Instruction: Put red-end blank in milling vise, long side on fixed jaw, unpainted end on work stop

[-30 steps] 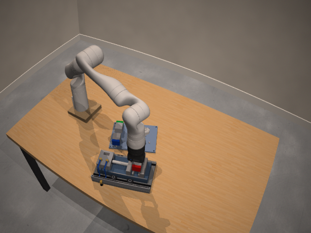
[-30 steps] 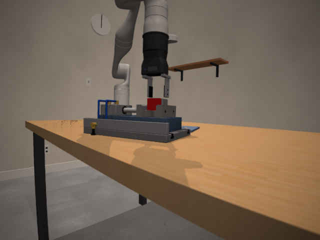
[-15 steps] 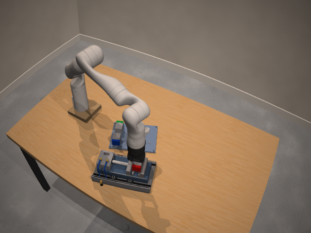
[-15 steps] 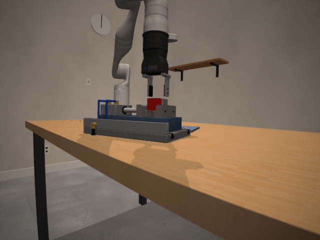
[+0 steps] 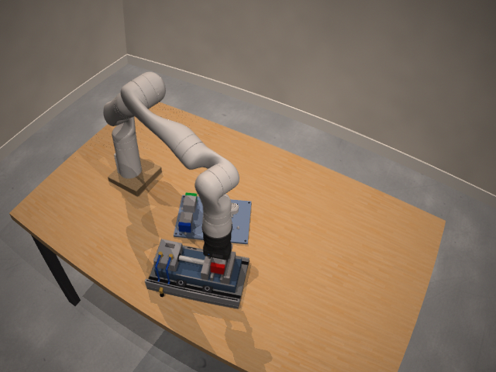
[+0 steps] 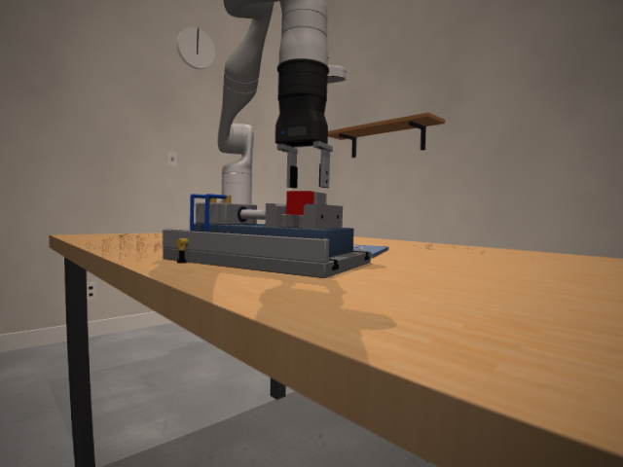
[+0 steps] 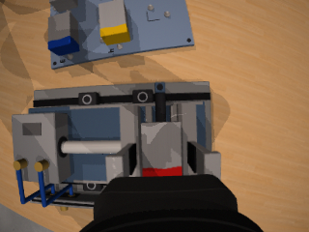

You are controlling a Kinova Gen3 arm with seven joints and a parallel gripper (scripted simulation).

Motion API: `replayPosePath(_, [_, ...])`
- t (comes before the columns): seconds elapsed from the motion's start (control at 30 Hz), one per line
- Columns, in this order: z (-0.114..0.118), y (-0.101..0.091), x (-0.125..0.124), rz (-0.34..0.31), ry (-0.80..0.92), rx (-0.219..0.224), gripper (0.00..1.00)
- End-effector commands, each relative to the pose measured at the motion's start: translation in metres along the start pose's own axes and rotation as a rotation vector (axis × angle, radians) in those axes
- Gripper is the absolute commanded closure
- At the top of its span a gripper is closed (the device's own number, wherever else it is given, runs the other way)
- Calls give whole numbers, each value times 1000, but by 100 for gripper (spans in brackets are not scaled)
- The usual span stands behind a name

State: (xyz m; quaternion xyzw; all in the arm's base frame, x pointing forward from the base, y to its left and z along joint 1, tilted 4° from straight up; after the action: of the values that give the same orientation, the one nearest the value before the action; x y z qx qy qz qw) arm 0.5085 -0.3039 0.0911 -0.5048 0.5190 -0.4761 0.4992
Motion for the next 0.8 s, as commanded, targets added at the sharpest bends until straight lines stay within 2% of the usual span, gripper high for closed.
replayPosePath(0.0, [0,-1,0,-1,0,2,0])
replayPosePath(0.7, [0,-1,0,-1,0,2,0])
replayPosePath(0.77, [0,-9,0,-2,0,2,0])
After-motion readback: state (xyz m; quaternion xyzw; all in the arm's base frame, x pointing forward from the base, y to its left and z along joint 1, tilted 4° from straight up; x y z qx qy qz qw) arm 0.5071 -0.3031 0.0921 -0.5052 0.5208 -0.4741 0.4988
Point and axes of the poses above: the point where the finger pads meet when closed, its own y axis out along the fingers, its own z axis across the jaws, x = y × z, the point moved 1 cm from there along -y, back along the fingers, and after that the axes turned 9 degrees about y, right-handed, at the moved point
